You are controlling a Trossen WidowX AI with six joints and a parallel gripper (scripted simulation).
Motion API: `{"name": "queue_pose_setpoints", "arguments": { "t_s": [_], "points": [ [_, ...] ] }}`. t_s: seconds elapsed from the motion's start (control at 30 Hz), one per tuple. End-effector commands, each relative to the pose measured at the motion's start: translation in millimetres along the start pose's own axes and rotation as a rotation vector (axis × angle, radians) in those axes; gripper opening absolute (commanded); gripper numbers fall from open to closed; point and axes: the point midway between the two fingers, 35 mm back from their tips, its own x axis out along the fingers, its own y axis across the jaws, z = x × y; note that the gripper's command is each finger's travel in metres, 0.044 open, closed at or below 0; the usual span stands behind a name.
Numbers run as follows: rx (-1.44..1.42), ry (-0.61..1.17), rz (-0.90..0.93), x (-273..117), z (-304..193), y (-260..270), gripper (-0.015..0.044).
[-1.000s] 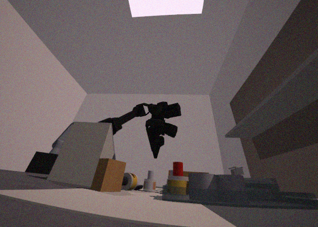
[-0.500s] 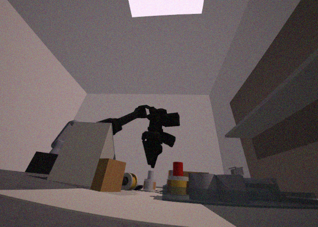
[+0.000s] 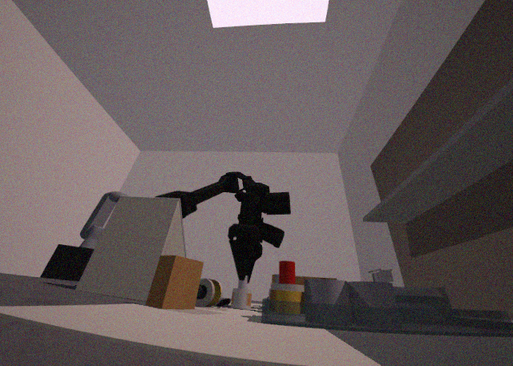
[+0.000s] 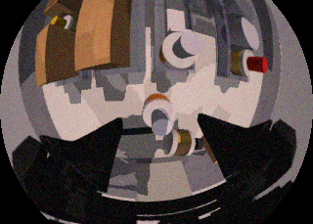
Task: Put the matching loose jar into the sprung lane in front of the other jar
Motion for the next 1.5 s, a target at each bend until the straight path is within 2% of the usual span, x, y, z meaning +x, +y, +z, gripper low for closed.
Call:
{"name": "queue_pose_setpoints", "arguments": {
  "t_s": [0.0, 0.5, 0.83, 1.03, 1.2, 1.47],
  "points": [
    [0.006, 0.005, 0.006, 7.5, -2.1, 0.8, 0.0440],
    [0.007, 0.005, 0.008, 28.8, -2.8, 1.4, 0.0440],
    [0.007, 0.005, 0.008, 28.8, -2.8, 1.4, 0.0177],
    [0.007, 0.005, 0.008, 28.8, -2.8, 1.4, 0.0137],
    [0.007, 0.004, 0.003, 15.3, -1.4, 0.4, 0.0006],
    [0.007, 0.004, -0.003, -30.9, -2.5, 0.5, 0.0000]
  ]
}}
